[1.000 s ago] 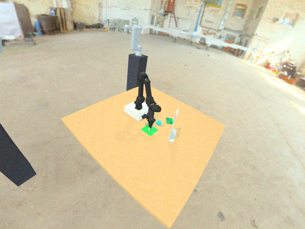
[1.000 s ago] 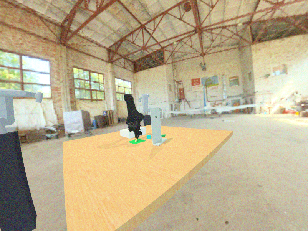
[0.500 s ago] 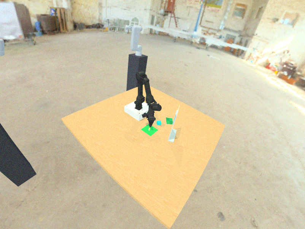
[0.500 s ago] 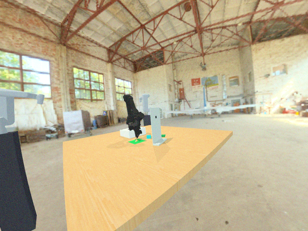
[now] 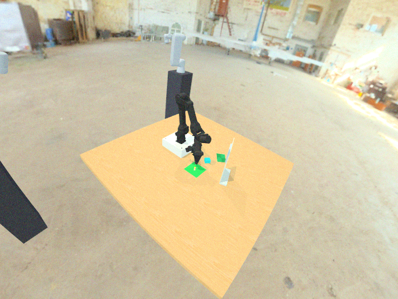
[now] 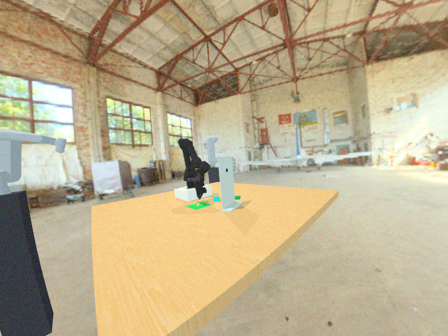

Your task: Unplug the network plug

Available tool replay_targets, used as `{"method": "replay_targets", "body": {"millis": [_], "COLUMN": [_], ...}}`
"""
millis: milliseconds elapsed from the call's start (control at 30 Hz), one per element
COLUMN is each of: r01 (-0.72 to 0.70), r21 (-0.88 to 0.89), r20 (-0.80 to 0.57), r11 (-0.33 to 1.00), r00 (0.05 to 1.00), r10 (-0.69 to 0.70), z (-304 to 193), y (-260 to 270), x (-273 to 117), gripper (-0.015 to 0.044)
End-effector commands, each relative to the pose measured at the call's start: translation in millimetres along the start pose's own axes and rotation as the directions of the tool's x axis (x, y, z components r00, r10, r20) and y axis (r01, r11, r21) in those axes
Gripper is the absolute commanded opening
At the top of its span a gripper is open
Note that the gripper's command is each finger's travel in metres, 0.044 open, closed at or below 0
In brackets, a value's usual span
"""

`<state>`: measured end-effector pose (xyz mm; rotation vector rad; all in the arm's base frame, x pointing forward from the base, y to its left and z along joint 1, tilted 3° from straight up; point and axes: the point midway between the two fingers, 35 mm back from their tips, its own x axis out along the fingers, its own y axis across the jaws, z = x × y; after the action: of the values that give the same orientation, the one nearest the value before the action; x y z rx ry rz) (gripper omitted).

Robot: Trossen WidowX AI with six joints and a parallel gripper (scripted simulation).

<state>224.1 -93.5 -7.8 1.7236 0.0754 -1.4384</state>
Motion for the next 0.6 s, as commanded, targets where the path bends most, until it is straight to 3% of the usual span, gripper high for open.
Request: {"method": "replay_targets", "body": {"millis": [0,567], "r01": [-0.008,-0.008], "r21": [0.007,0.007], "r20": [0.000,0.000], "r11": [1.000,1.000], "r00": [1.000,1.000], "r10": [0.008,0.008], "z": [-1.4,-3.5], "y": [5.7,19.7], "x": [-4.7,-23.2], "gripper": [0.0156,0.0156]}}
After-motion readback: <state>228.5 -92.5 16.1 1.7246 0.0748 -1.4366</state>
